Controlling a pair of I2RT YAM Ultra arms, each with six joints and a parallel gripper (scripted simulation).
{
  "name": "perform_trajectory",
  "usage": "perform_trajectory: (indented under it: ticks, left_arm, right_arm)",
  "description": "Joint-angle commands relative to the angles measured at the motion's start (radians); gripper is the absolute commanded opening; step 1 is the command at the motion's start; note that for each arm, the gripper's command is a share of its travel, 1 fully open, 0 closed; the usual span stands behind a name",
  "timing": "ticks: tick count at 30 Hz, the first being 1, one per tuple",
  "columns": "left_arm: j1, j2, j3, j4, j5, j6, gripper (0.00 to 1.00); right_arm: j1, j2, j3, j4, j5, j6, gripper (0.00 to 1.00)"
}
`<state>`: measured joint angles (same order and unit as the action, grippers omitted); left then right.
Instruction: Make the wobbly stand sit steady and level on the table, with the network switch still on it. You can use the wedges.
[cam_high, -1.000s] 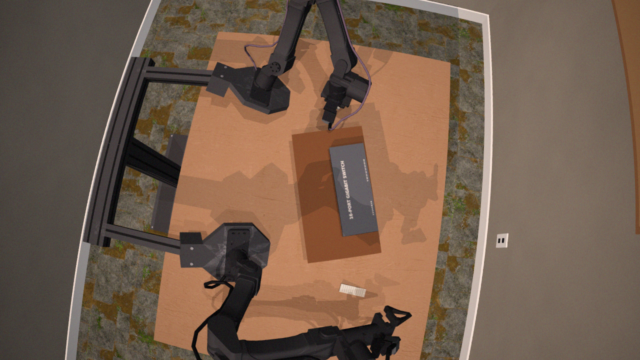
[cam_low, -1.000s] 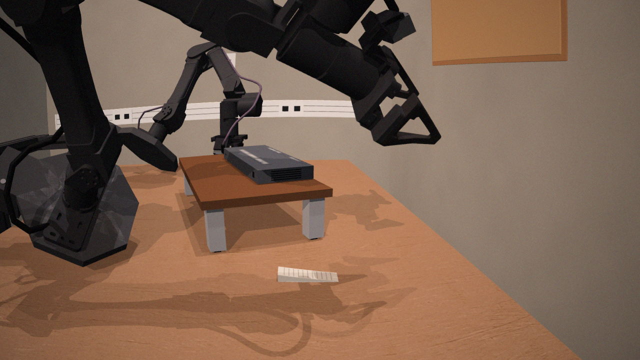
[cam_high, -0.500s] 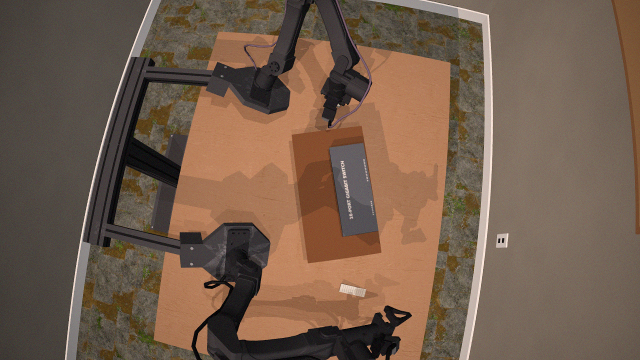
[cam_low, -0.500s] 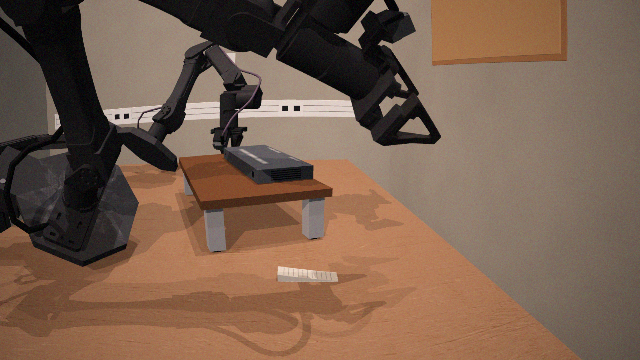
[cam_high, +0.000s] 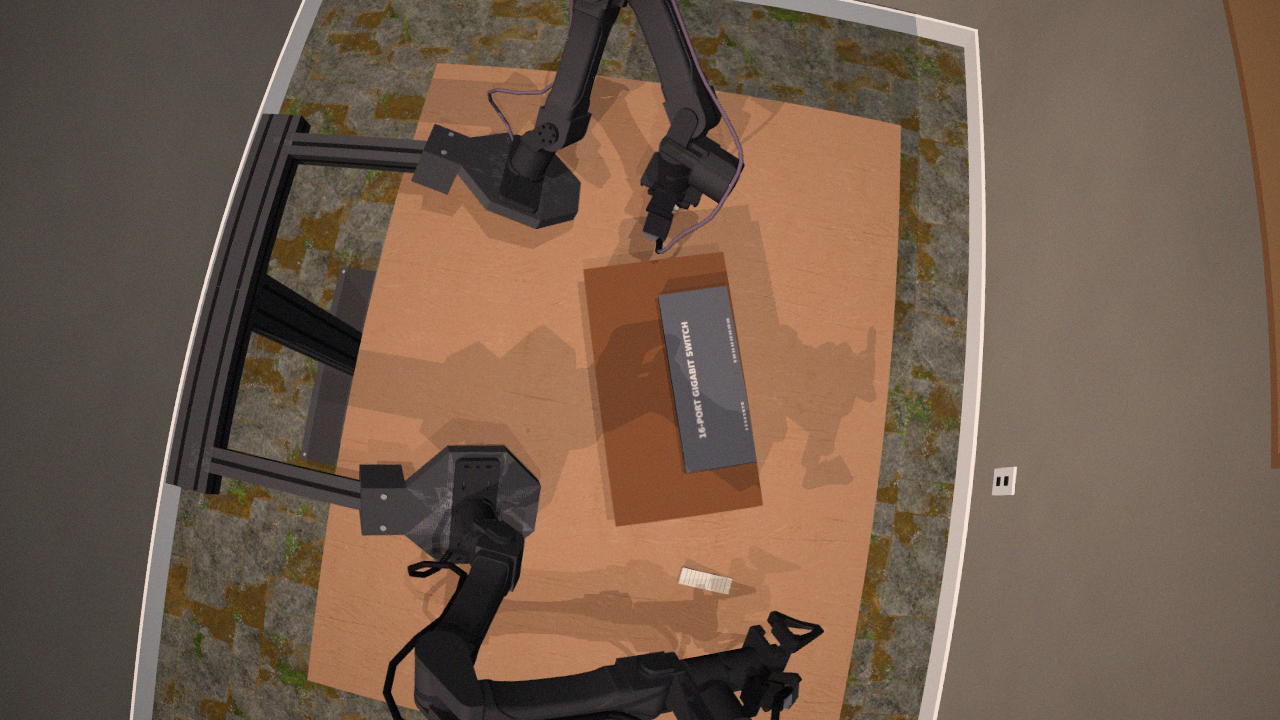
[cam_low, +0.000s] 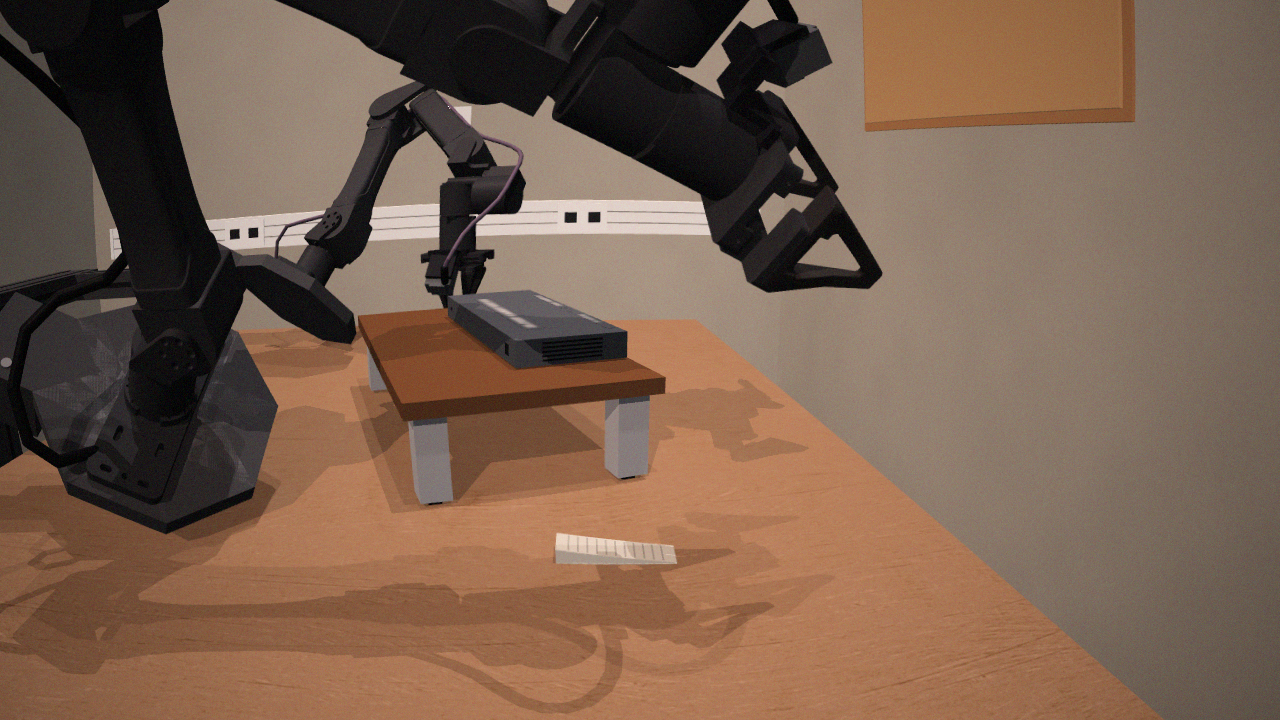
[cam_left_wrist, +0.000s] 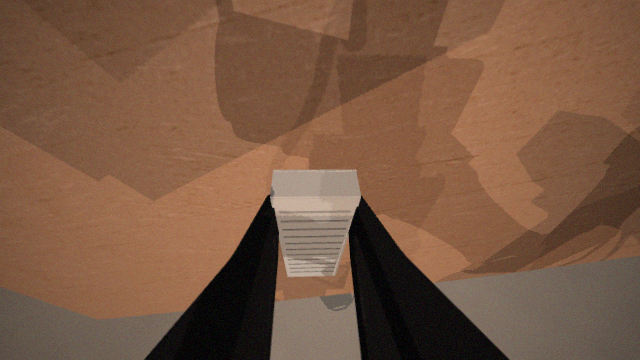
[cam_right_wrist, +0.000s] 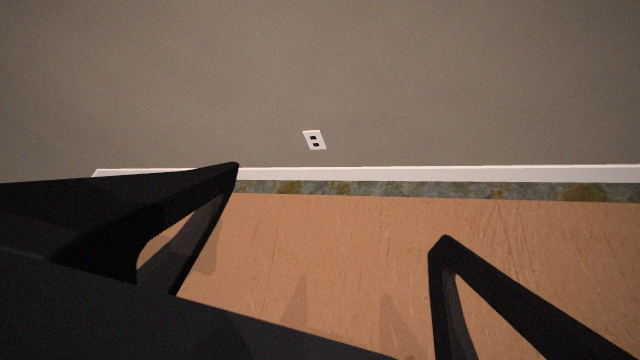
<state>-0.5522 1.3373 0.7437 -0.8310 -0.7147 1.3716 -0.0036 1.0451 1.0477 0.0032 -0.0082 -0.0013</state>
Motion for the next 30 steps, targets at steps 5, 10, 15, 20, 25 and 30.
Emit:
perform_trajectory:
  ticks: [5, 10, 15, 20, 25, 30]
  left_arm:
    - [-0.021, -0.001, 0.011, -0.021, 0.000, -0.013, 0.00]
    - [-0.023, -0.004, -0.001, -0.022, 0.001, -0.011, 0.00]
    - [-0.076, 0.051, 0.051, -0.057, 0.045, -0.032, 0.00]
    - [-0.174, 0.116, 0.097, -0.111, 0.087, -0.065, 0.00]
    - [-0.278, 0.192, 0.153, -0.172, 0.109, -0.100, 0.00]
    - [-0.361, 0.254, 0.199, -0.196, 0.133, -0.122, 0.00]
  right_arm:
    - [0.022, -0.037, 0.028, 0.028, -0.021, 0.003, 1.00]
    - [0.022, -0.037, 0.028, 0.028, -0.021, 0.003, 1.00]
    - [0.022, -0.037, 0.028, 0.028, -0.021, 0.003, 1.00]
    - [0.022, -0.037, 0.028, 0.028, -0.021, 0.003, 1.00]
    - [0.022, -0.037, 0.028, 0.028, -0.021, 0.003, 1.00]
    - [0.022, -0.037, 0.028, 0.028, -0.021, 0.003, 1.00]
